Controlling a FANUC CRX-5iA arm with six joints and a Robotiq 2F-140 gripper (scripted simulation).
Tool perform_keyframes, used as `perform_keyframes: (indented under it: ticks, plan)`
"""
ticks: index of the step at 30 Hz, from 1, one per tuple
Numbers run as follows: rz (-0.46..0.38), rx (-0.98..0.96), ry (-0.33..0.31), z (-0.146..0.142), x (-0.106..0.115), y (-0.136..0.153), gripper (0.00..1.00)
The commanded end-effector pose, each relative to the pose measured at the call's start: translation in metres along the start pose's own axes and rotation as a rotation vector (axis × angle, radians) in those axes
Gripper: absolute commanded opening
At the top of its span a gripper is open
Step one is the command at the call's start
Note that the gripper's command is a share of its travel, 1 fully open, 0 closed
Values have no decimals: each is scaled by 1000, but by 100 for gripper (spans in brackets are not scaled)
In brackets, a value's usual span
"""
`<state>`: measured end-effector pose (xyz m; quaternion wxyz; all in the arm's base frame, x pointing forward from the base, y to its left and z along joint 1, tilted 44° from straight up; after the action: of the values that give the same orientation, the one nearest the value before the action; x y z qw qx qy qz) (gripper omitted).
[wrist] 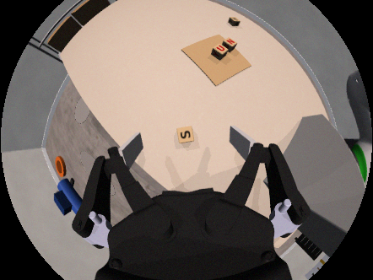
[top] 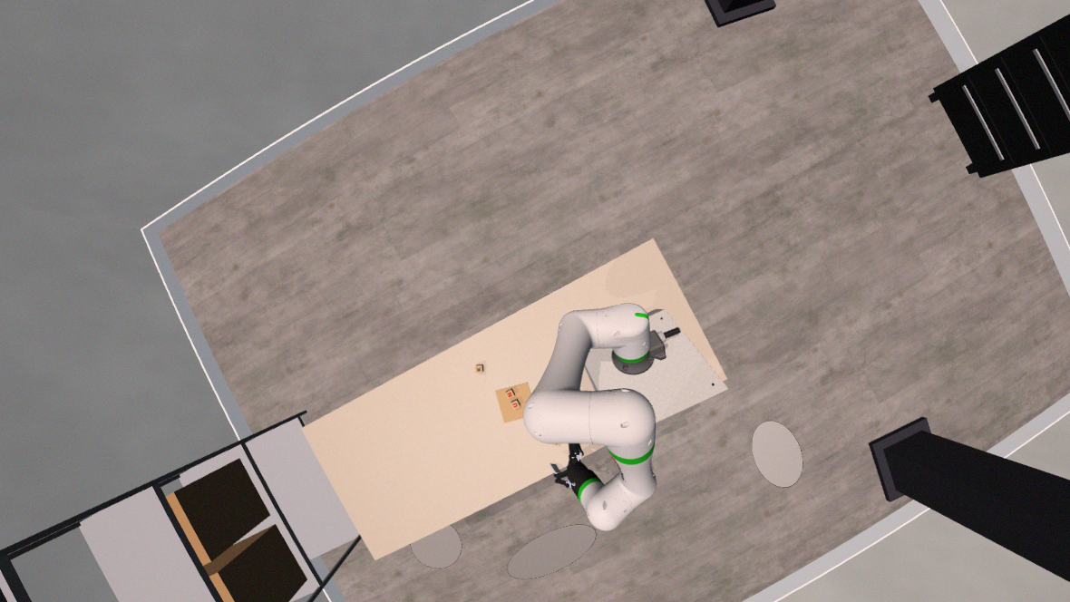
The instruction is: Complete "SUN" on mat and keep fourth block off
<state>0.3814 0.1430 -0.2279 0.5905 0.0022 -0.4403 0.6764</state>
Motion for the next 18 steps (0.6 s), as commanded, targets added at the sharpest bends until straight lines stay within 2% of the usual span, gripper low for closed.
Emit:
perform_keyframes:
  ticks: [1, 12, 15, 18]
  plan:
    - [0, 0, 0, 0, 0, 0, 100]
    - [-1, 0, -1, 3, -1, -8, 100]
    - [-6, 3, -5, 27, -15, -61, 100]
    - [-7, 3, -5, 39, -21, -81, 100]
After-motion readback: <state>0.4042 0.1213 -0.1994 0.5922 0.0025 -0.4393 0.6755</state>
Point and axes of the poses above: the point where the finger pads meet when closed, its own x axis back along the fingers, its own z axis across the jaws, y = z × x, the point moved 2 cm from there along x, back along the fingers, and after that the axes turned 8 degrees about x, right-handed, at the moved point
